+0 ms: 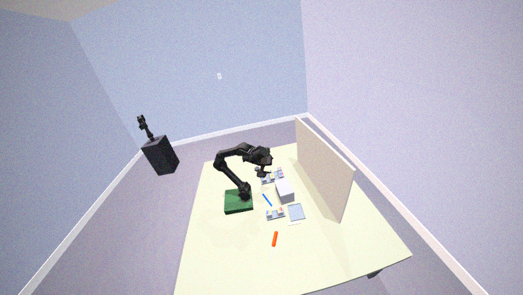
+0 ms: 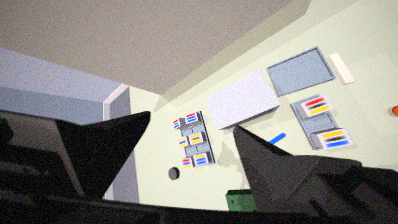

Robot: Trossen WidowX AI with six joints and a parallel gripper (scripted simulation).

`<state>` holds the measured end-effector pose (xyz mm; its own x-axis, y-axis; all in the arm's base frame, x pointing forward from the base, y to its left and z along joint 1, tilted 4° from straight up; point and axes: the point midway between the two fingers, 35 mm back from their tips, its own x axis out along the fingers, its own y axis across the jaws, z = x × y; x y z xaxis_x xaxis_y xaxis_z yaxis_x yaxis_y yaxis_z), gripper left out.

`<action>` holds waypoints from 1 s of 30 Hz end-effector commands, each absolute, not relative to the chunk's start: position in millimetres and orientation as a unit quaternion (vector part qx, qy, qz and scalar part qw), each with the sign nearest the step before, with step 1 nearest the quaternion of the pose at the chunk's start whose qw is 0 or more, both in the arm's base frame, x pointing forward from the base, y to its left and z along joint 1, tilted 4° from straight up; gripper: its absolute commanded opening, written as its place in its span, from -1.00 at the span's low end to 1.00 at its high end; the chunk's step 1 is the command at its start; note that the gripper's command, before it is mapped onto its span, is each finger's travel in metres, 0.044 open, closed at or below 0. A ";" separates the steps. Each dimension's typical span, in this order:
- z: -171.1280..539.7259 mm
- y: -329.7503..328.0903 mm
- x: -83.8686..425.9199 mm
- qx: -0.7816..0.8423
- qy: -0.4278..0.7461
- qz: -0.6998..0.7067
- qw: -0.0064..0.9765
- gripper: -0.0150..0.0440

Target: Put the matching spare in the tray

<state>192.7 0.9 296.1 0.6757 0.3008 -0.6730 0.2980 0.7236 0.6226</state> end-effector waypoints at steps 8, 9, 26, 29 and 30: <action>283.3 -11.9 264.0 0.201 0.528 0.020 0.825 1.00; 281.7 -12.6 269.1 0.190 0.536 0.019 0.822 1.00; 230.9 -3.3 359.0 -0.038 0.660 0.030 0.750 1.00; 230.9 -3.3 359.0 -0.038 0.660 0.030 0.750 1.00; 230.9 -3.3 359.0 -0.038 0.660 0.030 0.750 1.00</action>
